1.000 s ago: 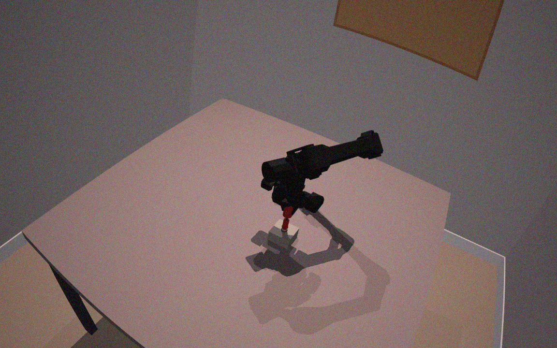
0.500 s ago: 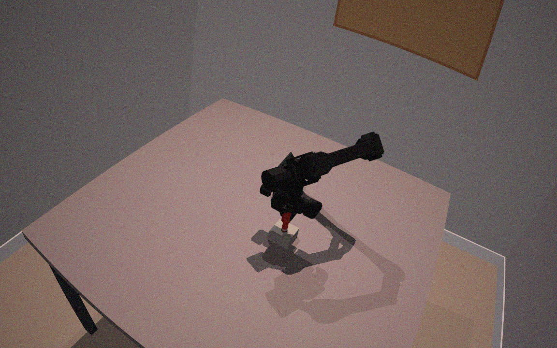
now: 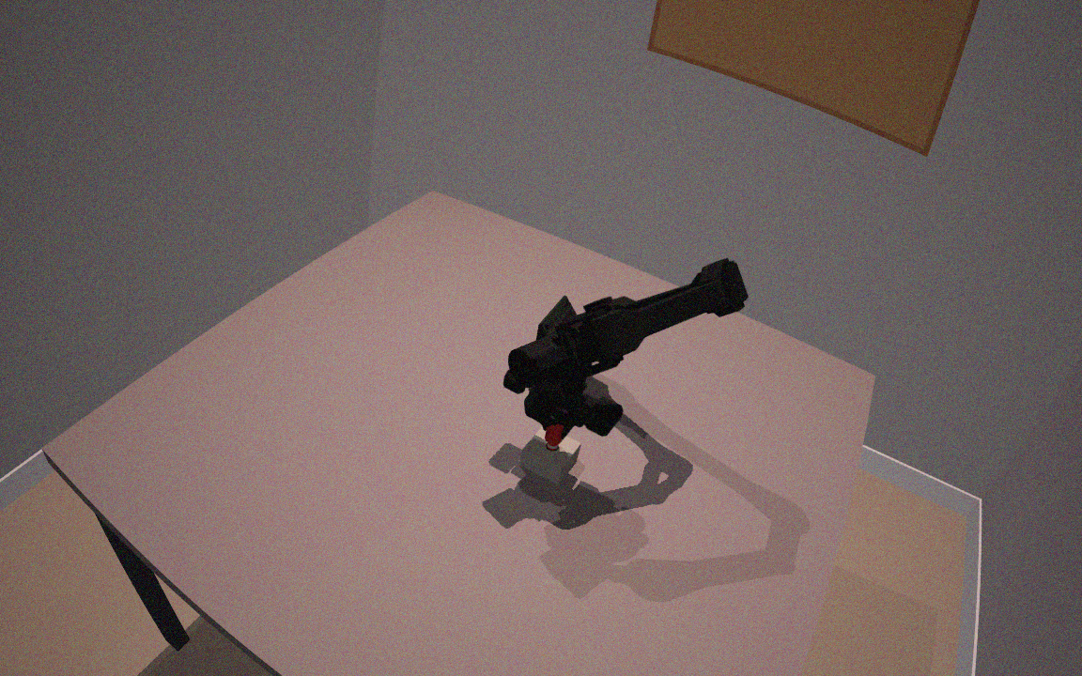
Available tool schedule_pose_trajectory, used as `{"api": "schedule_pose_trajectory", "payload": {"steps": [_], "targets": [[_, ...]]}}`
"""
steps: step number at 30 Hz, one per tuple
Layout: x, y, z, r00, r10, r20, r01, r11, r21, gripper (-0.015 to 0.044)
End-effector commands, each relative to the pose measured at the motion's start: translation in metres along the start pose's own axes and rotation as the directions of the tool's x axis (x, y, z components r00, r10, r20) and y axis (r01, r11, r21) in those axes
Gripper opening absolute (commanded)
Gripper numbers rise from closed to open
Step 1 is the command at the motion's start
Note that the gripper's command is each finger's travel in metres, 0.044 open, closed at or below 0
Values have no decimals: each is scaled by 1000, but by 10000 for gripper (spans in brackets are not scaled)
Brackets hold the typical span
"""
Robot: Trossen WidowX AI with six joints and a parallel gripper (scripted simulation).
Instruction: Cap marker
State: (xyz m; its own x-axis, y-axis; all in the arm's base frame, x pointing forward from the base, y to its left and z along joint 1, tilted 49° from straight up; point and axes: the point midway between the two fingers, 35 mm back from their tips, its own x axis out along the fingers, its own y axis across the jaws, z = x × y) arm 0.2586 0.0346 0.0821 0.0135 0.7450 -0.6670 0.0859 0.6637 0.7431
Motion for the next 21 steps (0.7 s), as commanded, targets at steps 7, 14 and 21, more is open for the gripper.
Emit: {"api": "schedule_pose_trajectory", "payload": {"steps": [7,14,21], "targets": [[4,0,-1,1000,1,-1,-1,1000,-1,79],[4,0,-1,1000,1,-1,-1,1000,-1,263],[4,0,-1,1000,1,-1,-1,1000,-1,440]]}}
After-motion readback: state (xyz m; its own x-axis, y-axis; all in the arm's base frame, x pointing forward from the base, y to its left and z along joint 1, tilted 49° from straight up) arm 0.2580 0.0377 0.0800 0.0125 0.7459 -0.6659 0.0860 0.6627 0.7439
